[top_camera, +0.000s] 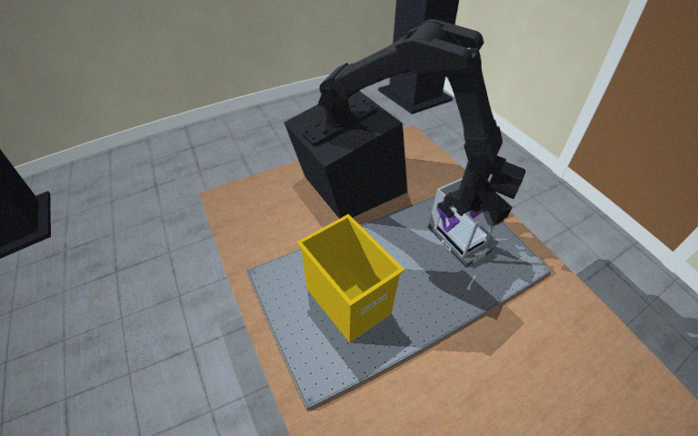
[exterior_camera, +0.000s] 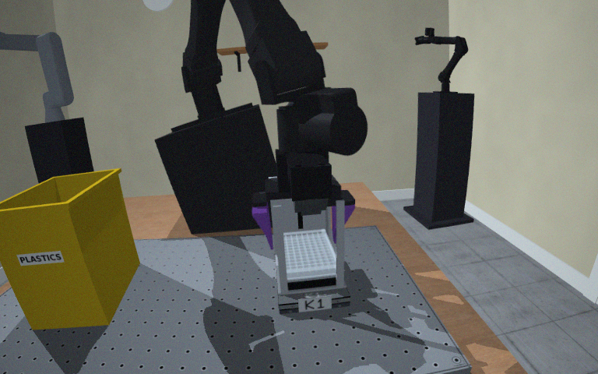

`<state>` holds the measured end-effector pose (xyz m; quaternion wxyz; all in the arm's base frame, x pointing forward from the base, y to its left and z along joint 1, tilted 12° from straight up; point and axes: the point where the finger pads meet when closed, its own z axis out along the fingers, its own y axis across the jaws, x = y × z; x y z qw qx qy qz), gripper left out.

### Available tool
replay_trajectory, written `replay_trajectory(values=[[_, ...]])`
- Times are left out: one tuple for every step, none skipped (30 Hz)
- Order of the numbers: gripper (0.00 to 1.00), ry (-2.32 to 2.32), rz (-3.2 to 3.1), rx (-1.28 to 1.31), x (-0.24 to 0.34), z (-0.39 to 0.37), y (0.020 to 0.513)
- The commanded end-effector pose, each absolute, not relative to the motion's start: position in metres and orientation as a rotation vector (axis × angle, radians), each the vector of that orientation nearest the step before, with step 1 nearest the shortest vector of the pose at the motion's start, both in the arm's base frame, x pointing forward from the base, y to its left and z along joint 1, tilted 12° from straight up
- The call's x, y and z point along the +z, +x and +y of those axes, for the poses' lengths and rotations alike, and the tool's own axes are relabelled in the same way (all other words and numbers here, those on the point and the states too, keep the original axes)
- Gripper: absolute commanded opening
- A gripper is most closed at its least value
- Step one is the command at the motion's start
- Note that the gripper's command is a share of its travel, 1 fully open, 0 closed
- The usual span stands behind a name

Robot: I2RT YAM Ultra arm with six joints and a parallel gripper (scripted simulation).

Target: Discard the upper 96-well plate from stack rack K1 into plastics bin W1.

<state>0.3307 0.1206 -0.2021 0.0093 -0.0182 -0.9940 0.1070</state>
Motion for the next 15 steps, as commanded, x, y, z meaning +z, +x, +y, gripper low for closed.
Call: replay_trajectory(values=[[1.0, -0.057, -3.137, 0.322, -0.202, 0.124, 0.34], [1.0, -0.057, -3.137, 0.322, -0.204, 0.124, 0.34], [1.0, -0.057, -3.137, 0.322, -0.205, 0.123, 0.34], [1.0, -0.057, -3.137, 0.322, -0.207, 0.123, 0.34], [1.0, -0.057, -3.137, 0.322, -0.209, 0.123, 0.34], [1.0, -0.057, -3.137, 0.322, -0.21, 0.122, 0.34], [1.0, -0.057, -3.137, 0.322, -0.212, 0.122, 0.34], [1.0, -0.057, -3.137, 0.322, -0.213, 0.122, 0.34], [1.0, -0.057, -3.137, 0.322, -0.215, 0.121, 0.34], [1.0, -0.057, -3.137, 0.322, -0.216, 0.121, 0.34], [1.0, -0.057, -3.137, 0.322, -0.216, 0.121, 0.34], [1.0, -0.057, -3.137, 0.322, -0.216, 0.121, 0.34], [1.0, -0.057, -3.137, 0.322, -0.216, 0.121, 0.34], [1.0, -0.057, -3.137, 0.322, -0.216, 0.121, 0.34], [1.0, -0.057, -3.137, 0.322, -0.216, 0.121, 0.34]])
